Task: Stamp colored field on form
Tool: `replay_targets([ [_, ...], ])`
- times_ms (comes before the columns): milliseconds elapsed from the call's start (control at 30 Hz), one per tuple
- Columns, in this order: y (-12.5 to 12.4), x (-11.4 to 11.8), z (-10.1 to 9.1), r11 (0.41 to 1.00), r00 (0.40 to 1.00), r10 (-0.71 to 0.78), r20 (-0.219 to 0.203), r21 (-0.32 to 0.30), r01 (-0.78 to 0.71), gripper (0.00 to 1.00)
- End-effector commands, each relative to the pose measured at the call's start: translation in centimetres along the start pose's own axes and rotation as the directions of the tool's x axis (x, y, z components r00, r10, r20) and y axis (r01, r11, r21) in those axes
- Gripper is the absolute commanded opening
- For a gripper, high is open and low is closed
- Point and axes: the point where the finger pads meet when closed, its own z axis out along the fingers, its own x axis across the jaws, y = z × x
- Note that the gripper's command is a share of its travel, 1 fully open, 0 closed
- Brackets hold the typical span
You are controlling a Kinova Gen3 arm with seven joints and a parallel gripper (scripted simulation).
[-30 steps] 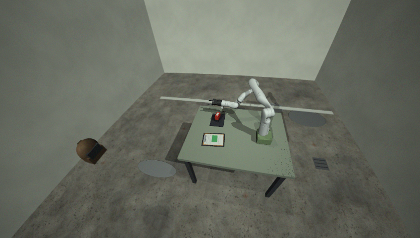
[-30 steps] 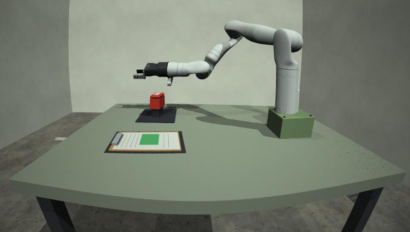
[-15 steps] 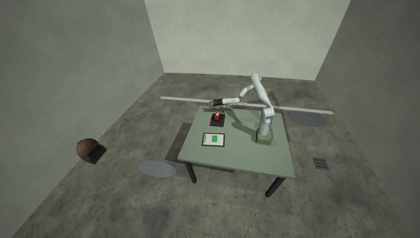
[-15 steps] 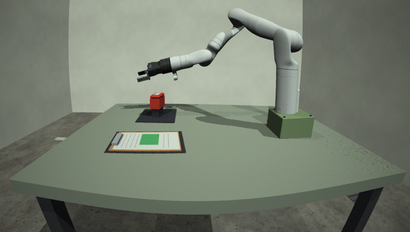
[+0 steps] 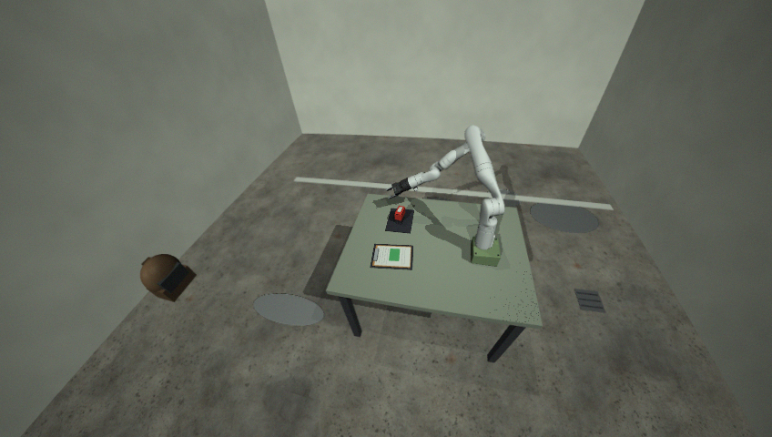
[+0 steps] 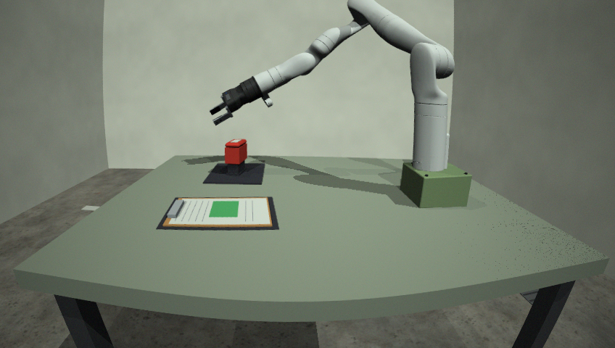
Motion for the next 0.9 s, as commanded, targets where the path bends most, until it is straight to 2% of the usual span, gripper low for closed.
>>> replay_targets([
  [0,0.8,-0.8,-0.6,0.999,0.999,-0.043,-0.029,0.024,0.043,1.0],
  [233,0.9,0.6,-0.8,0.993,0.989,-0.085,-0.124,0.077,0.095,1.0],
  [300,0.9,0.6,-0.8,0.993,0.989,-0.085,-0.124,0.077,0.095,1.0],
  [433,0.9,0.7,-1.3,0.987,0.981,-0.107,-0.16,0.105,0.125,1.0],
  [867,0.8,0.7,-1.4,0.984,0.979,-0.113,-0.17,0.114,0.133,1.0],
])
